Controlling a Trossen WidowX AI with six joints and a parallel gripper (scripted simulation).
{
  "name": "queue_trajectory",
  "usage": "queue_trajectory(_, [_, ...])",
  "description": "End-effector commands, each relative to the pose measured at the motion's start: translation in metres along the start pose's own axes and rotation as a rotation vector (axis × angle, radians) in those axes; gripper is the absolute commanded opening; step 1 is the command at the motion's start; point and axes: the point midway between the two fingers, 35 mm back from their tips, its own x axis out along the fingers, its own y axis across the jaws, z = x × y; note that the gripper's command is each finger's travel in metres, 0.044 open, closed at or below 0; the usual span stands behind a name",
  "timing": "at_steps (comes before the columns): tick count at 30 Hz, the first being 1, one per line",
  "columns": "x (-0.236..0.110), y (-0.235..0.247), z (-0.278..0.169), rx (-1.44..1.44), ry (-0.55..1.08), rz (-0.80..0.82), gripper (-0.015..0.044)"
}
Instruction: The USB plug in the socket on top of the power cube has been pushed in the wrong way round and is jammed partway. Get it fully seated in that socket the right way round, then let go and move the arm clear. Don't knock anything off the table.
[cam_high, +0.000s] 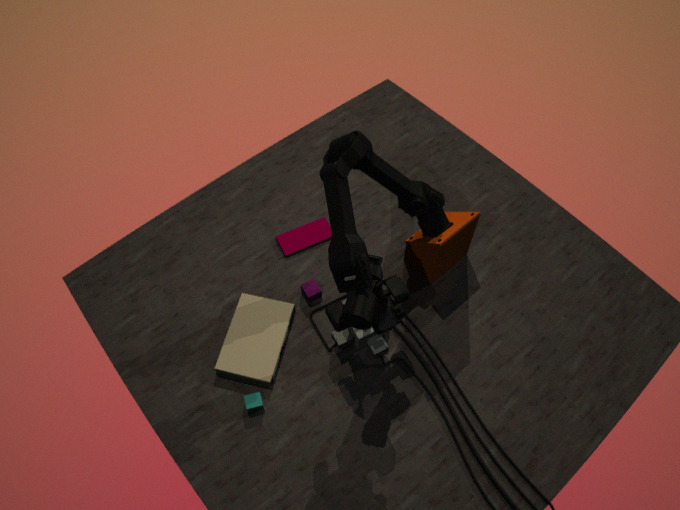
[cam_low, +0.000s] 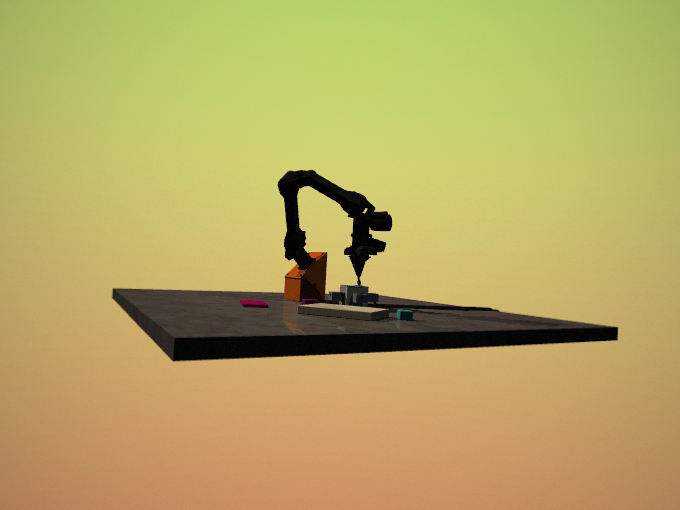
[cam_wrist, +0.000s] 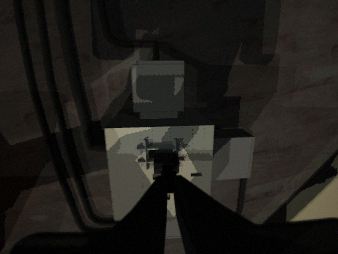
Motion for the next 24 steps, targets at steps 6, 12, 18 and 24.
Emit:
queue_trajectory(6, [-0.002, 0.000, 0.000, 0.000, 0.000, 0.000, 0.0000])
queue_trajectory(12, [-0.006, 0.000, 0.000, 0.000, 0.000, 0.000, 0.0000])
queue_trajectory(18, [-0.010, 0.000, 0.000, 0.000, 0.000, 0.000, 0.0000])
queue_trajectory(24, [-0.014, 0.000, 0.000, 0.000, -0.001, 0.000, 0.0000])
